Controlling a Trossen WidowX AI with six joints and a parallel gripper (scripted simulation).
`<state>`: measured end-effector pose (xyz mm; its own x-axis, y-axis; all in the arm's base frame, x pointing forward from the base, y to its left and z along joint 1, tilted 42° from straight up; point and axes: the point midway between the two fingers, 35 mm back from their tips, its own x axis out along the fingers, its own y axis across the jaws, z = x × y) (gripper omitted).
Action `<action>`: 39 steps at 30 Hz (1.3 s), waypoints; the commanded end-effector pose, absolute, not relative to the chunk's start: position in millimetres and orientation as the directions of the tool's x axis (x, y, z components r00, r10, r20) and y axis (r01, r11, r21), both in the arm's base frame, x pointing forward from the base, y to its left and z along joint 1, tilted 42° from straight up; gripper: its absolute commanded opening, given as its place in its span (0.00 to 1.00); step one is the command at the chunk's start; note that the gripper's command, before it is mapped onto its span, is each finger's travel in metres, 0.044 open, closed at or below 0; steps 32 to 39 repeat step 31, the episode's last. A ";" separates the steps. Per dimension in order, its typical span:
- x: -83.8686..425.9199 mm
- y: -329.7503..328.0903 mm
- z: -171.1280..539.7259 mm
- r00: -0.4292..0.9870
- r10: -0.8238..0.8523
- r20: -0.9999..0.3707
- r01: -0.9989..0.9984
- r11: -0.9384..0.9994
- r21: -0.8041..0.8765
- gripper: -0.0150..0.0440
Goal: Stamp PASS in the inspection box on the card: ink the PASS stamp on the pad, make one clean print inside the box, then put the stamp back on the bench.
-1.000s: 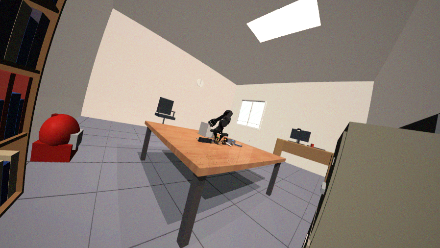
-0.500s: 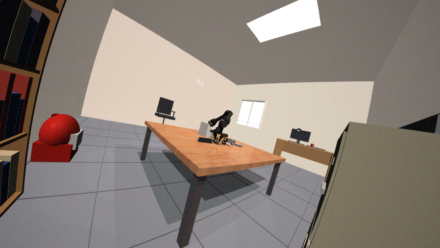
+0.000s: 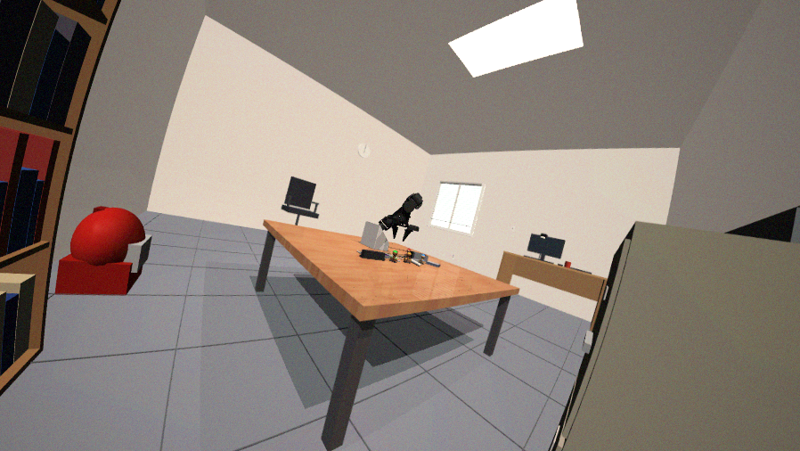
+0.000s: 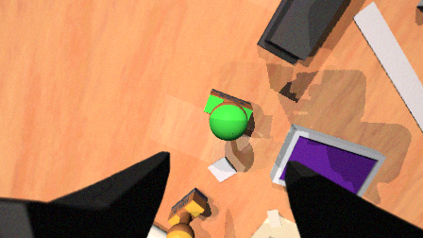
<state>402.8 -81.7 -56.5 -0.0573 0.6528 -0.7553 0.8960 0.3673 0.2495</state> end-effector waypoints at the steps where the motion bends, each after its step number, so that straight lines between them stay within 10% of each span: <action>1: 401.6 -91.7 -39.5 -0.066 0.650 -0.757 0.891 0.380 0.248 0.71; 39: 401.6 -90.7 -40.1 -0.063 0.654 -0.754 0.894 0.374 0.249 0.71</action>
